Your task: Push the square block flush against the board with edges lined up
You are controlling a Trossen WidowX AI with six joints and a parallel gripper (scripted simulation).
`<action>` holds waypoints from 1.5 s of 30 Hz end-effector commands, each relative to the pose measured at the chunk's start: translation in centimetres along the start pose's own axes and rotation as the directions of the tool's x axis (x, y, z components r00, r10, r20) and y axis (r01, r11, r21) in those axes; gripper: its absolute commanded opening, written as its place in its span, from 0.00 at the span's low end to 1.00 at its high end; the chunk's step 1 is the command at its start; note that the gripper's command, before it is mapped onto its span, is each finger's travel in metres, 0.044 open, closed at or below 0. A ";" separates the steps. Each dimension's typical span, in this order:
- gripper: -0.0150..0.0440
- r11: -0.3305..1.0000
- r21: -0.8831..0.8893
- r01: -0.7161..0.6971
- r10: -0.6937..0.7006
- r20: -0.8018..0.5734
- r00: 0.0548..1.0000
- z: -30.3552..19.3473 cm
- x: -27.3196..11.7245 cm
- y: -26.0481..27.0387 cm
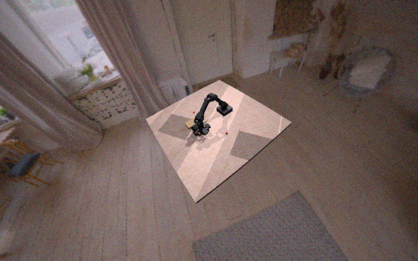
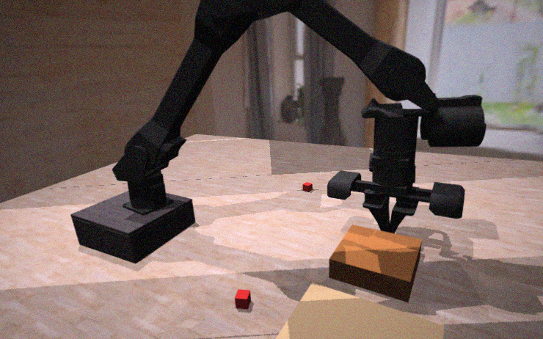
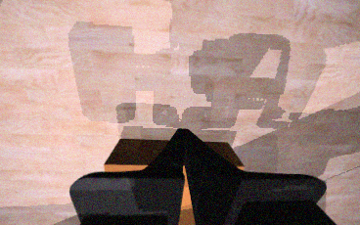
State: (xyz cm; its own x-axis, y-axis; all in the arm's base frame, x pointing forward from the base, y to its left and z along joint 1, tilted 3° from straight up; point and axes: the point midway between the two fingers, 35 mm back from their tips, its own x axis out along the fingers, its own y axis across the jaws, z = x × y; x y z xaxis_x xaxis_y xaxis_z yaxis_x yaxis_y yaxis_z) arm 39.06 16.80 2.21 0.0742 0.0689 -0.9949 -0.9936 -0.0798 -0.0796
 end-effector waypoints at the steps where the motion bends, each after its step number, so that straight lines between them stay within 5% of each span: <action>1: 0.25 1.000 0.000 -0.009 0.009 -0.008 1.000 -0.9 0.3 0.2; 28: 0.25 1.000 0.000 -0.009 0.009 -0.012 1.000 -4.9 0.3 0.4; 45: 0.25 1.000 0.000 -0.009 0.009 -0.010 1.000 -2.5 0.3 0.0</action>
State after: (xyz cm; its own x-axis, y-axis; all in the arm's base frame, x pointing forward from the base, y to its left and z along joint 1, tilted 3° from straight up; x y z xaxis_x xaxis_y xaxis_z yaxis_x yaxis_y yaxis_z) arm 39.13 13.89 1.72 0.0645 0.0615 -0.9960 -0.9941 -0.0833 -0.0695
